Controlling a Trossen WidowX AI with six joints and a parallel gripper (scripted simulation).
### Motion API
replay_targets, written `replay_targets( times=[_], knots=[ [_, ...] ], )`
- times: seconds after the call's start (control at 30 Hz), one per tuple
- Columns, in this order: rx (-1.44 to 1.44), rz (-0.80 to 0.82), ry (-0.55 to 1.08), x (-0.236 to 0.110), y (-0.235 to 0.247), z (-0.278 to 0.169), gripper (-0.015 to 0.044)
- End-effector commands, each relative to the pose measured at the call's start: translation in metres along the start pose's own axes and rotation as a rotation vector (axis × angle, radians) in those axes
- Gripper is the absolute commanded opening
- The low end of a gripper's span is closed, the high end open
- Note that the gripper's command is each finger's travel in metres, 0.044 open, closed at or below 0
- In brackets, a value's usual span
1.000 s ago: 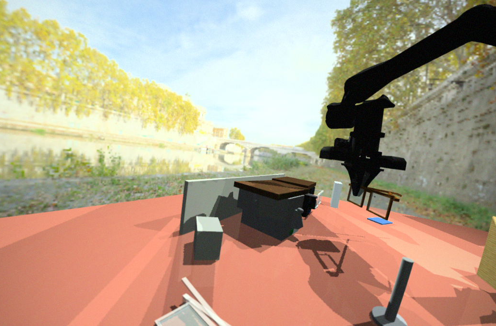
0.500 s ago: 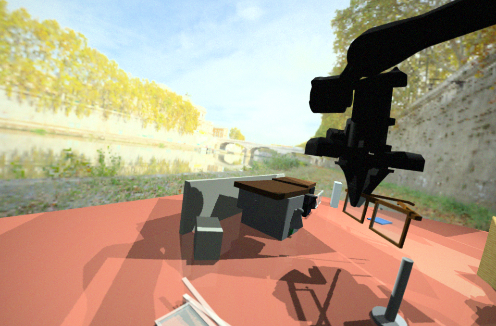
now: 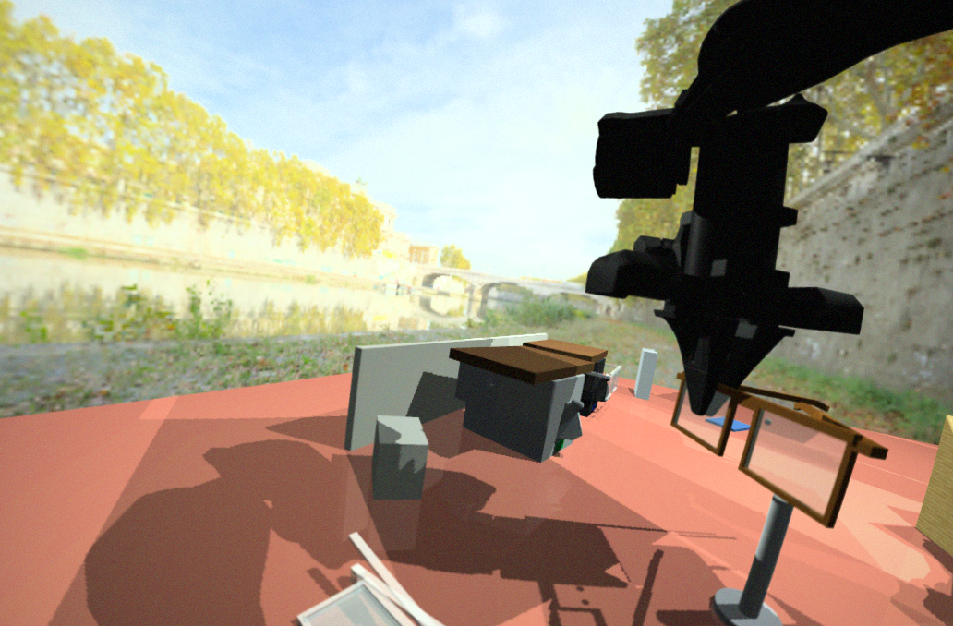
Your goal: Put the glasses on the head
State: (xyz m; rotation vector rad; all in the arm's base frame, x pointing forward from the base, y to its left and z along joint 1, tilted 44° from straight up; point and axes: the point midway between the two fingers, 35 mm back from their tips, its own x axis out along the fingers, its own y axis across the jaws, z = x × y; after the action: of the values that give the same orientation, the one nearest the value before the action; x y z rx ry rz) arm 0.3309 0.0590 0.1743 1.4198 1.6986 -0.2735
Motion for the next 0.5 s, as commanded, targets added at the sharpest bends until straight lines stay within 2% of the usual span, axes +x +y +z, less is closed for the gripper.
replay_targets(
  times=[0.0,0.17,0.47],
  knots=[
    [0.001,0.005,0.002,-0.001,0.001,-0.004,0.0000],
    [0.001,0.005,0.002,0.010,0.002,-0.003,0.0000],
    [0.000,0.007,0.004,0.051,0.002,-0.004,0.0000]
  ],
)
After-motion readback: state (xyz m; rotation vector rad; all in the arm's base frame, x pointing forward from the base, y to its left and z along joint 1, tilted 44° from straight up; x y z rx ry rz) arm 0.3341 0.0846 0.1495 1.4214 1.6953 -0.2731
